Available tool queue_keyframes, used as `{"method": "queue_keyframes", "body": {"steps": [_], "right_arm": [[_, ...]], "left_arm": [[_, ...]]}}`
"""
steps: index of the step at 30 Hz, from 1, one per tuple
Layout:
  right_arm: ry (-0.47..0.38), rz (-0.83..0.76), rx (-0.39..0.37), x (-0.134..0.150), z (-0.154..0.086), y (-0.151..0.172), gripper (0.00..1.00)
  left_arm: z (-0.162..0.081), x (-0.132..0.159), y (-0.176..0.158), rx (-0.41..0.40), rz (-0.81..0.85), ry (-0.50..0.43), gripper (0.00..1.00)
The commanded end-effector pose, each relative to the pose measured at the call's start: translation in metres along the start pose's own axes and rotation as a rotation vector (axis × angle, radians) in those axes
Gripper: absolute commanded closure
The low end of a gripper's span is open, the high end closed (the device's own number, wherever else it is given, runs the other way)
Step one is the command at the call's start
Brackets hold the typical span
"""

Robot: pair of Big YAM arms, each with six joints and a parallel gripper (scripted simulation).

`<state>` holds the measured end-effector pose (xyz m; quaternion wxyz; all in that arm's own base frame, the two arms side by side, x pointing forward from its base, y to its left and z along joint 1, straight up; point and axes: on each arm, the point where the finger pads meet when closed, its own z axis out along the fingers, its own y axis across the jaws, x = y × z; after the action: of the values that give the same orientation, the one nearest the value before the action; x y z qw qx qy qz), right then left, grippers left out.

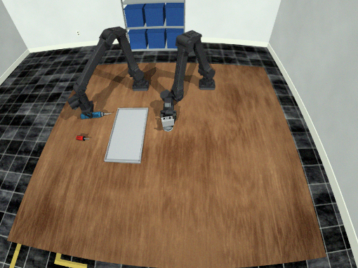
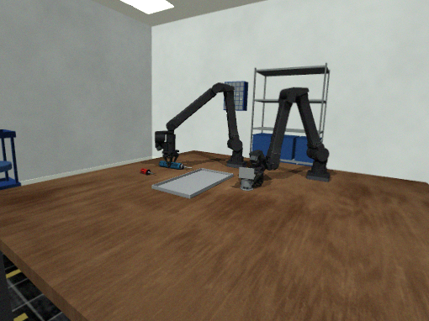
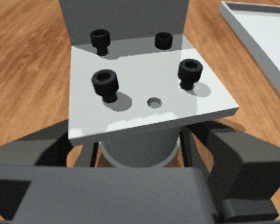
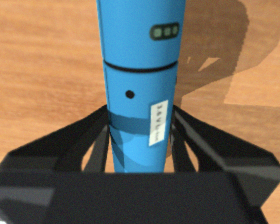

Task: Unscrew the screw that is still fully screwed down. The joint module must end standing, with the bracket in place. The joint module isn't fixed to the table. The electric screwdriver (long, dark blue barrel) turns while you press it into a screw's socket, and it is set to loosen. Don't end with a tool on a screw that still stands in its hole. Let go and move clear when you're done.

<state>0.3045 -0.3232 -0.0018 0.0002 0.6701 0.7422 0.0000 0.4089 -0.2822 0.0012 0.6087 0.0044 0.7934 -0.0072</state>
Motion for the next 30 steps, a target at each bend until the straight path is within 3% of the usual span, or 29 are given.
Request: {"method": "queue_keyframes", "body": {"steps": [1, 14, 16, 30], "right_arm": [[-0.04, 0.004, -0.029, -0.026, -0.015, 0.012, 0.58], [-0.04, 0.004, -0.029, -0.026, -0.015, 0.012, 0.58], [-0.059, 0.004, -0.044, -0.027, -0.033, 0.013, 0.58], [-0.061, 0.004, -0.045, -0.027, -0.051, 0.013, 0.58]], "left_arm": [[0.002, -0.008, -0.006, 0.007, -0.012, -0.018, 0.41], [0.002, -0.008, -0.006, 0.007, -0.012, -0.018, 0.41], [0.002, -0.008, -0.006, 0.007, -0.012, -0.018, 0.41], [0.002, -0.008, -0.006, 0.007, -0.012, -0.018, 0.41]]}}
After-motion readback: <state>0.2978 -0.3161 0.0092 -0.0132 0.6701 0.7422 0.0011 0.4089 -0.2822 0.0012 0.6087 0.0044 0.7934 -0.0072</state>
